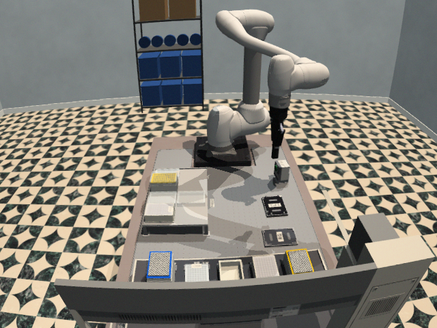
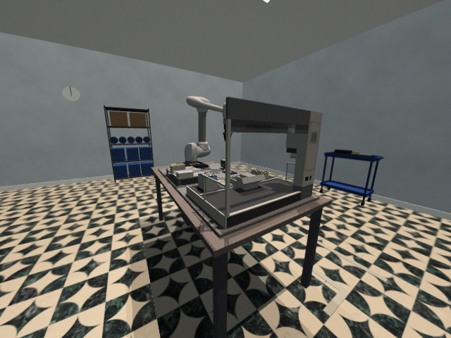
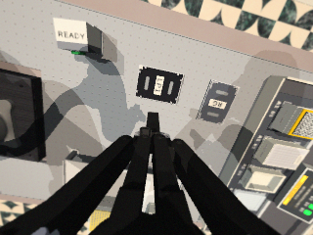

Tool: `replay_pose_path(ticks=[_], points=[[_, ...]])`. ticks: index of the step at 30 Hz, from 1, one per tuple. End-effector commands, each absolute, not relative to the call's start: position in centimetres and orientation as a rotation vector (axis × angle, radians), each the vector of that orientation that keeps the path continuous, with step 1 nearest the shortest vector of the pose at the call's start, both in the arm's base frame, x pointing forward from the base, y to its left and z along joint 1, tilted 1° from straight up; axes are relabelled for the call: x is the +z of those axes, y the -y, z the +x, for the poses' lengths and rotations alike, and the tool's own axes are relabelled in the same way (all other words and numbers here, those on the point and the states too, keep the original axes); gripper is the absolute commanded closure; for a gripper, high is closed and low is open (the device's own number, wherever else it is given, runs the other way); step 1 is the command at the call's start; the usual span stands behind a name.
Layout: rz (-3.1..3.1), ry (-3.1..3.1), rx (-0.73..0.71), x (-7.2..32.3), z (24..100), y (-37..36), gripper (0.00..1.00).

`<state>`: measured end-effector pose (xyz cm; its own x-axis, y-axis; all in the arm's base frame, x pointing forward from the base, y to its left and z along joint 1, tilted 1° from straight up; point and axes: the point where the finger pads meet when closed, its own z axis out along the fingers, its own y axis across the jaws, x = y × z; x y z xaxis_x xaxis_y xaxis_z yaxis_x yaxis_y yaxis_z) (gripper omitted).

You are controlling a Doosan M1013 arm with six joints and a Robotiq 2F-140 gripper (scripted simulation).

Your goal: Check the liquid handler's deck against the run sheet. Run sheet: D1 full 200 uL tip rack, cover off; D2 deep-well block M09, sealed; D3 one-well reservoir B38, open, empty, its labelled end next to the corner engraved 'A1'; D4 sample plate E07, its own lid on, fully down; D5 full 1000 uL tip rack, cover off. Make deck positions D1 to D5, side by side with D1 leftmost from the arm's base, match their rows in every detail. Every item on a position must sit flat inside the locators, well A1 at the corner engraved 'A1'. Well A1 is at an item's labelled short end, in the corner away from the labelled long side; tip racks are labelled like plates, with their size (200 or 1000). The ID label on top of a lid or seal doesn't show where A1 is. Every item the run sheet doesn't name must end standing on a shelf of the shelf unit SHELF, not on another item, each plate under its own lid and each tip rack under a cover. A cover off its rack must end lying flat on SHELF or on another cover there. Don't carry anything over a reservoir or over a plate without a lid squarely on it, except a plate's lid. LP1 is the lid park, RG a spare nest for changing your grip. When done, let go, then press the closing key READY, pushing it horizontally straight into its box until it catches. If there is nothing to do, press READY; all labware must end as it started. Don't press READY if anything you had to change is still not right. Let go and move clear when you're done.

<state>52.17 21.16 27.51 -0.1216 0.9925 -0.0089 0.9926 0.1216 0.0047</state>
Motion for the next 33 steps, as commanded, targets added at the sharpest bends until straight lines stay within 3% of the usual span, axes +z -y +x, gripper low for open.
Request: replay_pose_path(ticks=[1,33], points=[[2.076,-2.345,-0.002,27.6,51.0,-21.2,0.9],[2.076,-2.345,-0.002,27.5,37.0,-21.5,0.9]])
